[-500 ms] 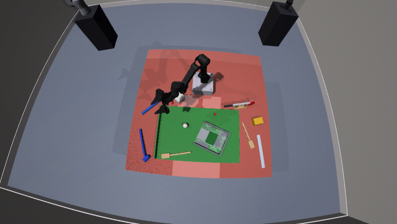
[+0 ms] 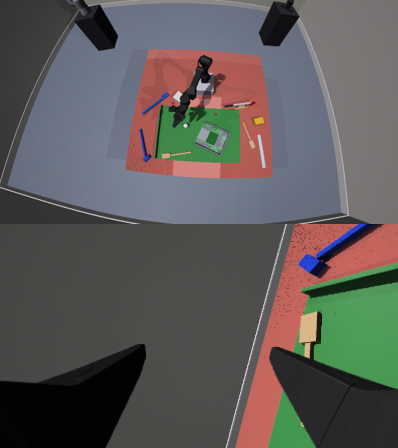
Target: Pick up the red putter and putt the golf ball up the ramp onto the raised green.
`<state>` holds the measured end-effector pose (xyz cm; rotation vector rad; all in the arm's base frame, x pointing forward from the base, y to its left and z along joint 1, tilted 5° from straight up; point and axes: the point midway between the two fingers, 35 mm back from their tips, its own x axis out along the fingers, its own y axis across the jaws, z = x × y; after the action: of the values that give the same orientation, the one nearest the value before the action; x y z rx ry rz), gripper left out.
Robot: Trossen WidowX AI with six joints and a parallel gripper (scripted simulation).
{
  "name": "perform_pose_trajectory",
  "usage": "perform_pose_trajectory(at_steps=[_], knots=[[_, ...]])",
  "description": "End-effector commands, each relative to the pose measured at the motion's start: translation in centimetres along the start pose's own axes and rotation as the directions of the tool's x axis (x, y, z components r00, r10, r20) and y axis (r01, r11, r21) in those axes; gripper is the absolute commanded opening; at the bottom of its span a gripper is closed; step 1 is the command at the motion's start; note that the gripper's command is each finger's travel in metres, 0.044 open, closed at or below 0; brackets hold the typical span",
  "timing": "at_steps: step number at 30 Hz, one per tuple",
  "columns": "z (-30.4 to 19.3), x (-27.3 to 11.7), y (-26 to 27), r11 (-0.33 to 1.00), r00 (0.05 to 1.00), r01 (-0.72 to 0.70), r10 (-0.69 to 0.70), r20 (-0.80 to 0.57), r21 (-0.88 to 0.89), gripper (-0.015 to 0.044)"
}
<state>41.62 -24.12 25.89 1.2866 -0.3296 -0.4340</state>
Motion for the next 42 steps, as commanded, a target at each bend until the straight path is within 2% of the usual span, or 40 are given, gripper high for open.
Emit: perform_pose_trajectory(at_steps=[1,5,10,14,18,23,29,33,37,42], knots=[[-7.6,-0.7,-1.6,0.945,0.972,0.056,-0.125,-0.197,-0.322,0.0440],[-12.7,-2.2,-2.8,0.847,0.921,0.008,-0.213,-0.326,-0.531,0.0440],[-18.7,-5.1,-4.3,0.672,0.822,-0.150,-0.322,-0.469,-0.725,0.0440],[-23.0,-8.2,-5.4,0.502,0.718,-0.339,-0.409,-0.563,-0.796,0.0440],[-26.7,-11.9,-6.5,0.327,0.598,-0.547,-0.492,-0.633,-0.771,0.0440],[-30.6,-17.4,-7.9,0.111,0.430,-0.794,-0.593,-0.680,-0.598,0.0440],[-33.6,-24.7,-9.4,-0.101,0.214,-0.974,-0.710,-0.671,-0.204,0.0440],[-34.4,-29.8,-10.3,-0.197,0.075,-0.971,-0.782,-0.619,0.131,0.0440],[-34.1,-34.4,-11.2,-0.247,-0.039,-0.857,-0.844,-0.535,0.453,0.0440],[-33.9,-35.1,-11.3,-0.251,-0.057,-0.826,-0.853,-0.518,0.505,0.0440]])
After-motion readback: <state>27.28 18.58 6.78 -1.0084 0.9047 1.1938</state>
